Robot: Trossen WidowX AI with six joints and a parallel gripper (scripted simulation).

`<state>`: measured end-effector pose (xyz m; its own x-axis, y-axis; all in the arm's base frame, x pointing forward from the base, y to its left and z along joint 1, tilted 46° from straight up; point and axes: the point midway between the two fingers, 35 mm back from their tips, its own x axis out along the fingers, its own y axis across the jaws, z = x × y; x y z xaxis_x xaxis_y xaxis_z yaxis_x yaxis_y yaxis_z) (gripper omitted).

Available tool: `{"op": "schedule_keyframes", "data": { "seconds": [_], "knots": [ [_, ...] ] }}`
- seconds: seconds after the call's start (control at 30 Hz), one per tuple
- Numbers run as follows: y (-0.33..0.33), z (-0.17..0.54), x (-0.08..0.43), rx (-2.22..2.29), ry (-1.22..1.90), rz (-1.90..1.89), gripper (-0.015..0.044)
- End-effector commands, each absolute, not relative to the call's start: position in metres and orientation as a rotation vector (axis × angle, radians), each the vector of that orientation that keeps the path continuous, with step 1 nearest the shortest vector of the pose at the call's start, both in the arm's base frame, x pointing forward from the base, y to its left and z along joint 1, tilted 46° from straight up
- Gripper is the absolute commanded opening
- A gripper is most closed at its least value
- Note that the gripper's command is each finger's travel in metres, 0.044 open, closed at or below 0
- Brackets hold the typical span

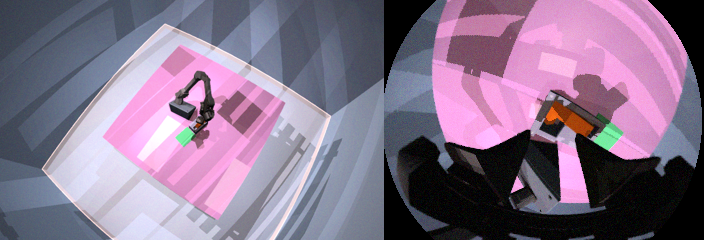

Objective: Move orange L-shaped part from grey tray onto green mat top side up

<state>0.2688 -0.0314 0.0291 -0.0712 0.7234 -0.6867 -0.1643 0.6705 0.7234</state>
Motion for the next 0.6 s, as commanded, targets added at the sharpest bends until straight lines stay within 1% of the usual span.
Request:
{"op": "schedule_keyframes", "data": {
  "seconds": [0.0,0.27,0.57],
  "knots": [
    [-0.053,0.013,0.269,0.110,1.222,1.086,0.0280],
    [-0.077,-0.009,0.264,-0.391,0.817,1.430,0.0280],
    [-0.077,-0.010,0.263,-0.402,0.807,1.437,0.0280]
  ]
}}
